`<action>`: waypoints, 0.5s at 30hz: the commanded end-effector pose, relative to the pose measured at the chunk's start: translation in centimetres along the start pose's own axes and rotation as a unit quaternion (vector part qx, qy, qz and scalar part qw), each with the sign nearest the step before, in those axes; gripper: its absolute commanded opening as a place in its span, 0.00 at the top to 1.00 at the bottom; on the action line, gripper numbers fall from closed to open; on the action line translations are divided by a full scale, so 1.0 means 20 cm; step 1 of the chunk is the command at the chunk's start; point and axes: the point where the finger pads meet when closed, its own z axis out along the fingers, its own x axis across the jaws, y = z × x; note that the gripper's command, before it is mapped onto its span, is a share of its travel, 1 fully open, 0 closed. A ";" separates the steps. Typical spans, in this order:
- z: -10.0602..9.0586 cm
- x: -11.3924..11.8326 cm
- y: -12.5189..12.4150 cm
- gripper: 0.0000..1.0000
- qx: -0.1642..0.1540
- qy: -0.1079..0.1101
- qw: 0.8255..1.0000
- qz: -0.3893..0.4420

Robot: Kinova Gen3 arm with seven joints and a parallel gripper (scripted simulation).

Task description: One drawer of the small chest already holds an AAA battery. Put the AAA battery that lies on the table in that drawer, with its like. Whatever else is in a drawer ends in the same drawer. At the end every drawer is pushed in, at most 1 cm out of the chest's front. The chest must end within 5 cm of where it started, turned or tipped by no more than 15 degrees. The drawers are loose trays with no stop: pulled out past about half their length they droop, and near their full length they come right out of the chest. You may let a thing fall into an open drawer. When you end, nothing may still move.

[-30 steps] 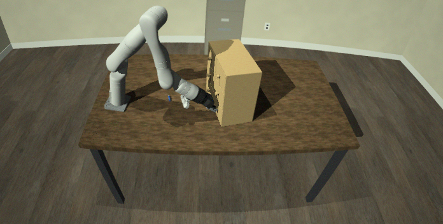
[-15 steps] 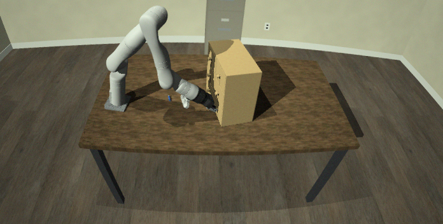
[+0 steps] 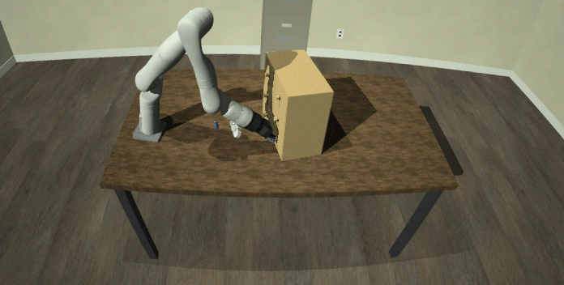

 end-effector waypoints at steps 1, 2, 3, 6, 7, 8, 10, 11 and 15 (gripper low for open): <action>0.00 0.00 0.00 0.63 -0.001 0.000 1.000 0.000; 0.00 0.00 0.00 0.63 -0.001 0.000 1.000 0.000; 0.00 0.00 0.00 0.63 -0.001 0.000 1.000 0.000; 0.00 0.00 0.00 0.63 -0.001 0.000 1.000 0.000; -0.01 0.00 0.00 0.63 -0.001 0.000 1.000 0.000; -0.01 0.00 0.00 0.63 -0.001 0.000 1.000 0.000; -0.01 0.00 0.00 0.63 -0.001 0.000 1.000 0.000; -0.01 0.00 0.00 0.63 -0.001 0.000 1.000 0.000; -0.01 0.00 0.00 0.63 -0.001 0.000 1.000 0.000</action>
